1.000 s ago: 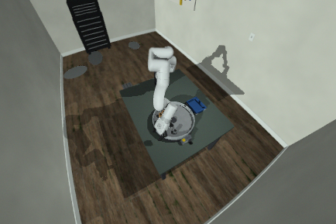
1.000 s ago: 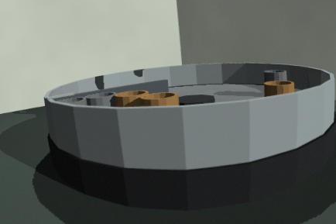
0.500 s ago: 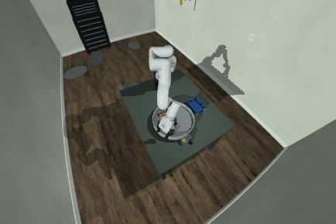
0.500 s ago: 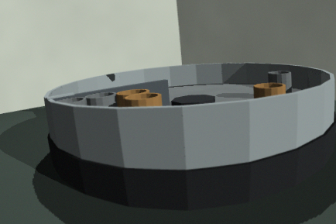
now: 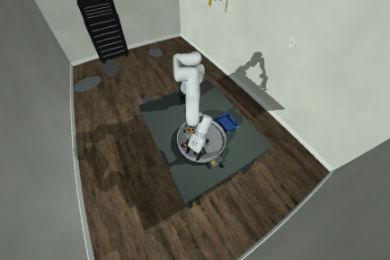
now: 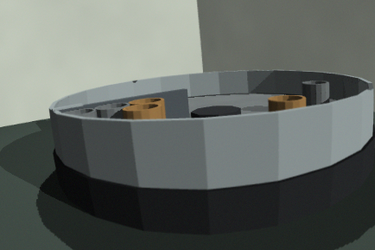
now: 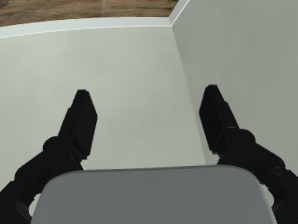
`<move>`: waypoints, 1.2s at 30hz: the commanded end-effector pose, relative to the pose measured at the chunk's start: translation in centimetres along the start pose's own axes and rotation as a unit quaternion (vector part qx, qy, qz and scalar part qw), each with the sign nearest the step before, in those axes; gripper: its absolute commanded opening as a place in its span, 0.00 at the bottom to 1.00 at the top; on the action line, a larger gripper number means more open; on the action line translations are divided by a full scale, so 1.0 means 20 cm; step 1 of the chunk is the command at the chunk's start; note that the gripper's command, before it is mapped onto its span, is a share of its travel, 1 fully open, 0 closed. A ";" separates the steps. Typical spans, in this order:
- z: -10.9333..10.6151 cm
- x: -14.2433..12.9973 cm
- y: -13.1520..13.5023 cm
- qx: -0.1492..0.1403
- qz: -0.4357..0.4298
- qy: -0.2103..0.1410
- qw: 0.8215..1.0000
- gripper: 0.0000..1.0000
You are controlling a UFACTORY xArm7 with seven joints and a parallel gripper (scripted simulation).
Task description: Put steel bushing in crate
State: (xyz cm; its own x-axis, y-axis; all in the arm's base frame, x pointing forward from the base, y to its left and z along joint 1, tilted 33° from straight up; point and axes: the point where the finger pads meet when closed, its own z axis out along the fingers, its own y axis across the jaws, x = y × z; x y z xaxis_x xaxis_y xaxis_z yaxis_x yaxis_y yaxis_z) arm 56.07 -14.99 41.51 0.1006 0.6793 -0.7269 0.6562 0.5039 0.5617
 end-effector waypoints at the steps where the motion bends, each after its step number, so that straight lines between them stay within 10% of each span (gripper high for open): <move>1: -0.11 0.16 0.12 -0.044 -0.050 0.011 0.998 1.00; 31: -0.25 0.38 0.20 -0.090 -0.115 0.033 0.989 1.00; 36: -0.41 0.65 0.23 -0.132 -0.190 0.064 0.971 1.00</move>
State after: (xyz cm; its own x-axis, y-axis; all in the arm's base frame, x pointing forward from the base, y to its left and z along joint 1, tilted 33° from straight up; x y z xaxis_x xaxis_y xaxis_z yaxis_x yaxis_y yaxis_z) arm 55.20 -2.75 39.02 -0.1499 0.5270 -0.8365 0.4733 0.7811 0.4073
